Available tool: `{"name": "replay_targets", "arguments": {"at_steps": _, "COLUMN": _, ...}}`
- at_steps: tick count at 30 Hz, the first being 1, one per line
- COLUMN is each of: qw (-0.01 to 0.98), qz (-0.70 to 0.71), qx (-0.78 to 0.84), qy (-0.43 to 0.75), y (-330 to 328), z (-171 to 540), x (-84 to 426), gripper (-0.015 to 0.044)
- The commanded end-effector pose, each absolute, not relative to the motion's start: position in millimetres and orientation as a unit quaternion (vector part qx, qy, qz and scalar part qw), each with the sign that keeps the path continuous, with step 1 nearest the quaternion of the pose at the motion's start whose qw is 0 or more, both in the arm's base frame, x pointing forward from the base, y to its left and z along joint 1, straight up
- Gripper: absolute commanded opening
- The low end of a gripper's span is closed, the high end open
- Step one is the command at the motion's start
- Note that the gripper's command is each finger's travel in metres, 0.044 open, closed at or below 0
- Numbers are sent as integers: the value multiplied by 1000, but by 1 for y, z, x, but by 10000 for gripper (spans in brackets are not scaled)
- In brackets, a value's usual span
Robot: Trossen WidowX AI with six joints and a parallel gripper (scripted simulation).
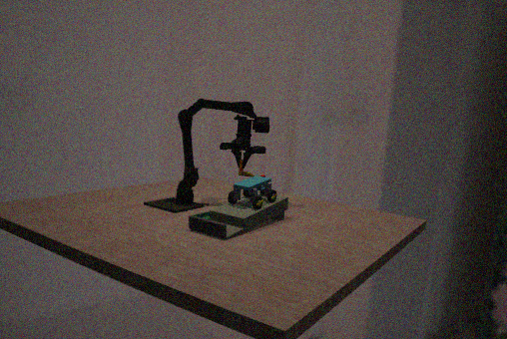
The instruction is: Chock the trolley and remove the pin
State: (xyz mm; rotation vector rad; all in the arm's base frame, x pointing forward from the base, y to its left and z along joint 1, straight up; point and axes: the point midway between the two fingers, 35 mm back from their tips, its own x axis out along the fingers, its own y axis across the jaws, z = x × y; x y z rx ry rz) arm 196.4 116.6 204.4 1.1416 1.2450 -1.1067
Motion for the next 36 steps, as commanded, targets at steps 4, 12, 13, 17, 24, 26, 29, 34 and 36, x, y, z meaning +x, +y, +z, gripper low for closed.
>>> {"name": "replay_targets", "arguments": {"at_steps": 4, "qw": 576, "qz": -408, "qx": 424, "qy": 567, "y": 118, "z": 206, "x": 196, "gripper": 0}}
{"name": "replay_targets", "arguments": {"at_steps": 12, "qw": 630, "qz": -325, "qx": 340, "qy": 618, "y": 118, "z": 206, "x": 196, "gripper": 0}}
{"name": "replay_targets", "arguments": {"at_steps": 13, "qw": 636, "qz": -315, "qx": 329, "qy": 623, "y": 118, "z": 206, "x": 196, "gripper": 0}}
{"name": "replay_targets", "arguments": {"at_steps": 17, "qw": 657, "qz": -271, "qx": 285, "qy": 643, "y": 118, "z": 206, "x": 196, "gripper": 0}}
{"name": "replay_targets", "arguments": {"at_steps": 24, "qw": 687, "qz": -192, "qx": 205, "qy": 670, "y": 118, "z": 206, "x": 196, "gripper": 0}}
{"name": "replay_targets", "arguments": {"at_steps": 26, "qw": 694, "qz": -169, "qx": 181, "qy": 676, "y": 118, "z": 206, "x": 196, "gripper": 0}}
{"name": "replay_targets", "arguments": {"at_steps": 29, "qw": 702, "qz": -134, "qx": 145, "qy": 684, "y": 118, "z": 206, "x": 196, "gripper": 0}}
{"name": "replay_targets", "arguments": {"at_steps": 34, "qw": 712, "qz": -76, "qx": 85, "qy": 693, "y": 118, "z": 206, "x": 196, "gripper": 0}}
{"name": "replay_targets", "arguments": {"at_steps": 36, "qw": 715, "qz": -54, "qx": 63, "qy": 694, "y": 118, "z": 206, "x": 196, "gripper": 0}}
